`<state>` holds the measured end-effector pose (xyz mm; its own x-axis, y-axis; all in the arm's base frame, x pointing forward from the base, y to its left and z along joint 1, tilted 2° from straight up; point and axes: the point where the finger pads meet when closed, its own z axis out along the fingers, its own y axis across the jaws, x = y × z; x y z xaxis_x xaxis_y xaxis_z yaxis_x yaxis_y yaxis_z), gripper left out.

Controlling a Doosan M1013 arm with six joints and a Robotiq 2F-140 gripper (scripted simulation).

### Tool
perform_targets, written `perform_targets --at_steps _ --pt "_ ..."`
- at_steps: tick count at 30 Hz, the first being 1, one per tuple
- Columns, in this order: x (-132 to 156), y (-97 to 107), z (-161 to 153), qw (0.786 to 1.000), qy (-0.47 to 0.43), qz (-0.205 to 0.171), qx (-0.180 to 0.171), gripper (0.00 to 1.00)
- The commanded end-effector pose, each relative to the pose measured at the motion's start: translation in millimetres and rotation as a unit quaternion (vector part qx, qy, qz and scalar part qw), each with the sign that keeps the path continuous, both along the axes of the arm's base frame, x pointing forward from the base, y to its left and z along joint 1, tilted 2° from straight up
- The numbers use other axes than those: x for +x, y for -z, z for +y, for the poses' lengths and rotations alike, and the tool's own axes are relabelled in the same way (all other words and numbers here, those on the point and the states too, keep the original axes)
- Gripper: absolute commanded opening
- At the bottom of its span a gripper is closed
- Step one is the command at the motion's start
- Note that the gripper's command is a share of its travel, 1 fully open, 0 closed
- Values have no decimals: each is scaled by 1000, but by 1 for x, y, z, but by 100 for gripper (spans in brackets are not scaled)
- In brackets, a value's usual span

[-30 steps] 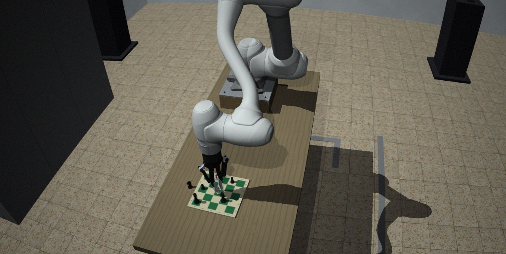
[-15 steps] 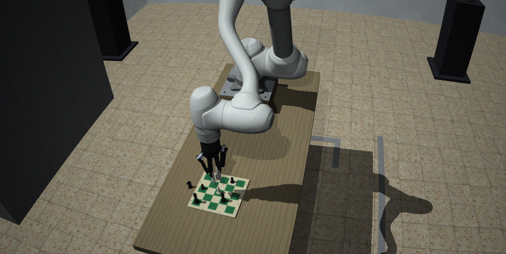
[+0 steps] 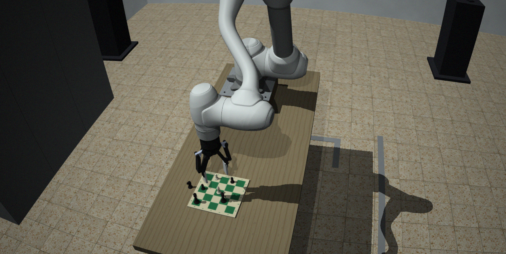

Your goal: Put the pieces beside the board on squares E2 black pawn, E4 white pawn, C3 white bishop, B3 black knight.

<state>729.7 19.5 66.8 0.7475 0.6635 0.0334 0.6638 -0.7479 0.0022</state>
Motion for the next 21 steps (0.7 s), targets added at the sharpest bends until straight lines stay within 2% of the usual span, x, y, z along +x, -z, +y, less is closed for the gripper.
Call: perform_targets --at_steps 1,15,21 --pt "0 -3 -3 1000 2 1 -1 100" --pt "0 -3 -4 1000 9 2 -1 100" --pt "0 -1 -18 994 109 3 2 100"
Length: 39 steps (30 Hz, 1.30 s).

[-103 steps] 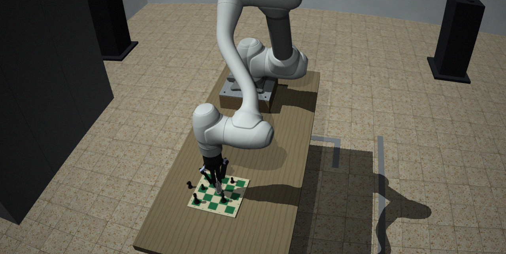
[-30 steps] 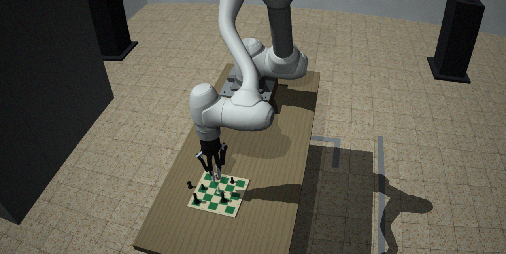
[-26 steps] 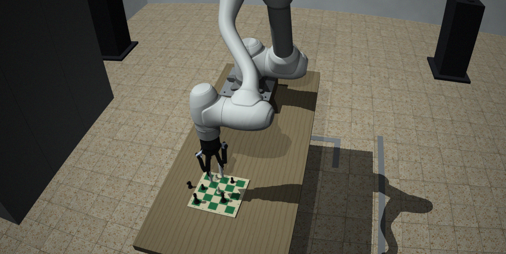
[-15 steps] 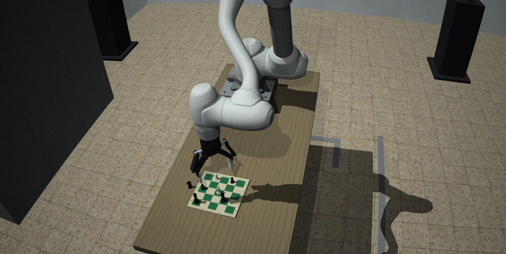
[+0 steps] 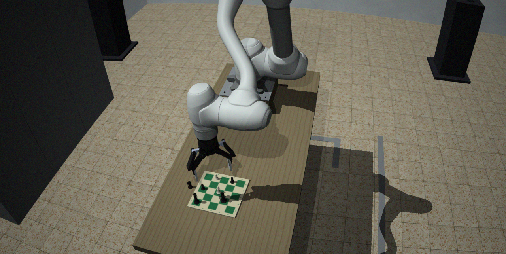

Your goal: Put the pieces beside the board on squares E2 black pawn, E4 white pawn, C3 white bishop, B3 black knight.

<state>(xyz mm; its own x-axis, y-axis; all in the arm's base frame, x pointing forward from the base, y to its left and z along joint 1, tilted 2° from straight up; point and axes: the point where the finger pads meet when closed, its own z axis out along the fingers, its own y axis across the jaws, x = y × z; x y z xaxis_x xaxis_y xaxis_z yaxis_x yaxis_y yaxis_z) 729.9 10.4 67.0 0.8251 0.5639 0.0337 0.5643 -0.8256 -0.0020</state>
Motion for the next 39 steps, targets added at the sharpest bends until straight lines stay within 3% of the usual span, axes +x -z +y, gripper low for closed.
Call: perform_targets --at_steps 1,4,9,16,18,19,26,27,39 --pt "0 -1 -9 999 46 2 0 100" --pt "-1 1 -27 985 170 5 3 100" --pt "-3 6 -67 942 335 8 11 100" --pt "-9 12 -116 842 539 14 21 100" --pt "-9 12 -116 842 539 14 21 100" --pt "-10 13 -120 798 603 16 23 100" --pt "-12 14 -131 647 762 17 21 100" --pt "-12 14 -131 625 780 16 19 22" --pt "-12 14 -131 625 780 16 19 22"
